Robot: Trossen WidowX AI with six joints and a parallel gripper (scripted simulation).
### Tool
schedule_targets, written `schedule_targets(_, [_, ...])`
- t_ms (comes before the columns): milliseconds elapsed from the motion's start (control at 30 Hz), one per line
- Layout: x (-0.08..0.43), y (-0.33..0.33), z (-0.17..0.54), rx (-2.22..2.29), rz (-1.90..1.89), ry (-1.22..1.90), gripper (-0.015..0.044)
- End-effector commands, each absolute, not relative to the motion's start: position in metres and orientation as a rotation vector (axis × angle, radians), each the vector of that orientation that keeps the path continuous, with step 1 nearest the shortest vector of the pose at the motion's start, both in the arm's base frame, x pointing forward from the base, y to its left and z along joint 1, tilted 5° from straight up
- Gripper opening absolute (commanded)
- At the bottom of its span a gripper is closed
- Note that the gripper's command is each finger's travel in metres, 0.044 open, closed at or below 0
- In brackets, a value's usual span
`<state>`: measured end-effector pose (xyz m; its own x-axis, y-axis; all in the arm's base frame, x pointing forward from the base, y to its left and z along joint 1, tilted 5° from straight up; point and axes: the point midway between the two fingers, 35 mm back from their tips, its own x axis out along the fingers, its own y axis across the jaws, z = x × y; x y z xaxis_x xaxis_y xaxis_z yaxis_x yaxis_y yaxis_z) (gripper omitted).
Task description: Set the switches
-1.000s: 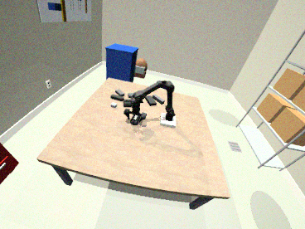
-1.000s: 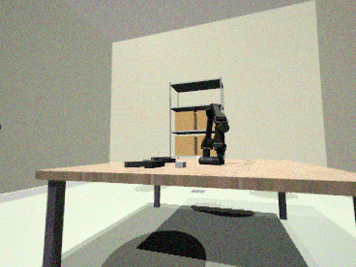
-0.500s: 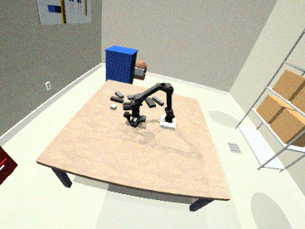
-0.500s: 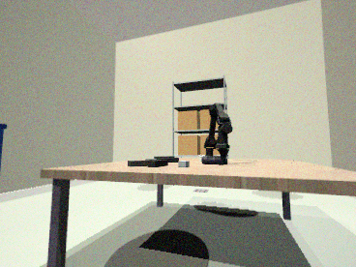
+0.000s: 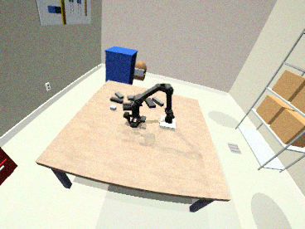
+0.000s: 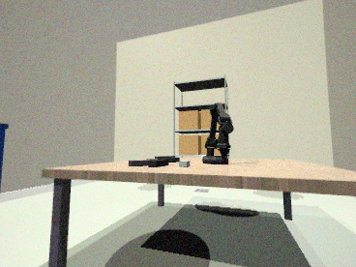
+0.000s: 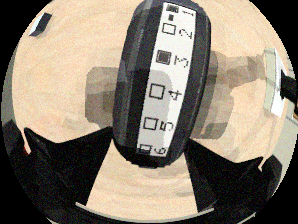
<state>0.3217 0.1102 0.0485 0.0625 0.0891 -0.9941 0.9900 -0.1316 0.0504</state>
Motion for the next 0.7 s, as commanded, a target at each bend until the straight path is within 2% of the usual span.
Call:
schedule_targets(0, [0.321,0.108,0.052,1.402,-1.22,1.166,0.0336])
schedule_targets(667, [0.32,0.103,0.064,1.401,-1.22,1.166,0.0336])
